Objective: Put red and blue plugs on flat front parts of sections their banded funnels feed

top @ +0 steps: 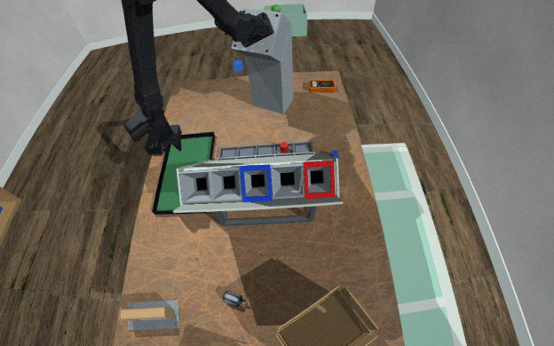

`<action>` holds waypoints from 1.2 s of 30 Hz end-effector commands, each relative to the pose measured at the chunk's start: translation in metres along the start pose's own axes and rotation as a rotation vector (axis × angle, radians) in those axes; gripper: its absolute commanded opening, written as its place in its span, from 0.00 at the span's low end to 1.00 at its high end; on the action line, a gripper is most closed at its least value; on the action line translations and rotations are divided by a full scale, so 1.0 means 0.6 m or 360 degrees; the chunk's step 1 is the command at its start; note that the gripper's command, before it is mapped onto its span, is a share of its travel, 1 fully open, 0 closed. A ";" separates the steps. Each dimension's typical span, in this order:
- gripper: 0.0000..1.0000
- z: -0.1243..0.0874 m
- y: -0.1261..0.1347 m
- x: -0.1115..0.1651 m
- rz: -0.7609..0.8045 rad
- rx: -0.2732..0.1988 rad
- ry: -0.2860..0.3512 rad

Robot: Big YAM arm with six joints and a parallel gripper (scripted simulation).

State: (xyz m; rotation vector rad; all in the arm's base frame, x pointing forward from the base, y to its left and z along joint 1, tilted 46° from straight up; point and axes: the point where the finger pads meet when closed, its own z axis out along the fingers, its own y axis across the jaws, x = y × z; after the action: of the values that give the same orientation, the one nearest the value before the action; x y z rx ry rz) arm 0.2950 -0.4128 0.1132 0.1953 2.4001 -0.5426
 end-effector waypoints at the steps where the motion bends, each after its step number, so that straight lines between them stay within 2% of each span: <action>1: 0.56 0.011 0.006 0.006 -0.0017 -0.0027 0.0017; 28: 0.56 0.012 0.006 0.004 -0.0018 -0.0024 0.0013; 32: 0.56 0.021 0.000 -0.011 -0.0022 -0.0005 -0.0013; 36: 0.56 0.045 0.002 -0.009 -0.0004 -0.0005 -0.0010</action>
State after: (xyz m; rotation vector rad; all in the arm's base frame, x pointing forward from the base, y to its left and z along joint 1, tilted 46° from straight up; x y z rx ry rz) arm 0.3025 -0.4179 0.1102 0.1848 2.3920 -0.5571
